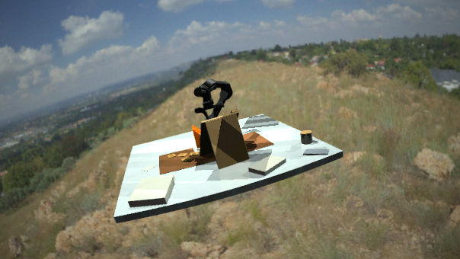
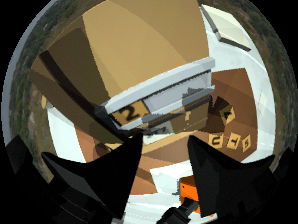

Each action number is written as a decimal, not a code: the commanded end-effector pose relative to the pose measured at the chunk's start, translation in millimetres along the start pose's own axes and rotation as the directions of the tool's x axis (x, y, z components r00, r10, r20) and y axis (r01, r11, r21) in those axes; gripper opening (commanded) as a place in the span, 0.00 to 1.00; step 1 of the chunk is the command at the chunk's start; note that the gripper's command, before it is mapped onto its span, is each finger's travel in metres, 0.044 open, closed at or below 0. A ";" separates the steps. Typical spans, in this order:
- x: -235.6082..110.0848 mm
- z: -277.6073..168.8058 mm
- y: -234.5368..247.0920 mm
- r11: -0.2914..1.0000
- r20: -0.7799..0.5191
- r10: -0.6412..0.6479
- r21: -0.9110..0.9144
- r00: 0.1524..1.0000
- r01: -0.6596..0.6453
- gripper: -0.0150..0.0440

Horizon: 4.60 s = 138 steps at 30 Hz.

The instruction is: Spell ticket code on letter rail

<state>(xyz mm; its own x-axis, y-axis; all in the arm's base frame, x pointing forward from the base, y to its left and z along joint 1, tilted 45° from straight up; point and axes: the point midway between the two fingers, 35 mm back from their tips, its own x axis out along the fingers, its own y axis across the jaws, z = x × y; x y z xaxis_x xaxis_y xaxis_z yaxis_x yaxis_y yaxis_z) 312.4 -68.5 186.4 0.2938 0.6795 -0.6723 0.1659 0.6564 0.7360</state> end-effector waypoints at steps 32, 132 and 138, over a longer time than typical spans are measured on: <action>-94.6 -51.2 -30.5 0.366 0.300 -0.112 0.899 0.947 -0.241 1.00; 173.5 -117.1 -287.4 -0.239 -0.316 -0.080 0.927 0.945 0.290 0.83; 173.5 -117.1 -287.4 -0.239 -0.316 -0.080 0.927 0.945 0.290 0.83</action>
<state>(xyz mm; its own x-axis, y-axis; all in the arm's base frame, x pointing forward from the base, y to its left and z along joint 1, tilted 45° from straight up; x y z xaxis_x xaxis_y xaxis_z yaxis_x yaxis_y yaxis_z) 206.7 -103.9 -150.5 -0.0309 0.6888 -0.7243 0.9205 -0.2628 -0.2892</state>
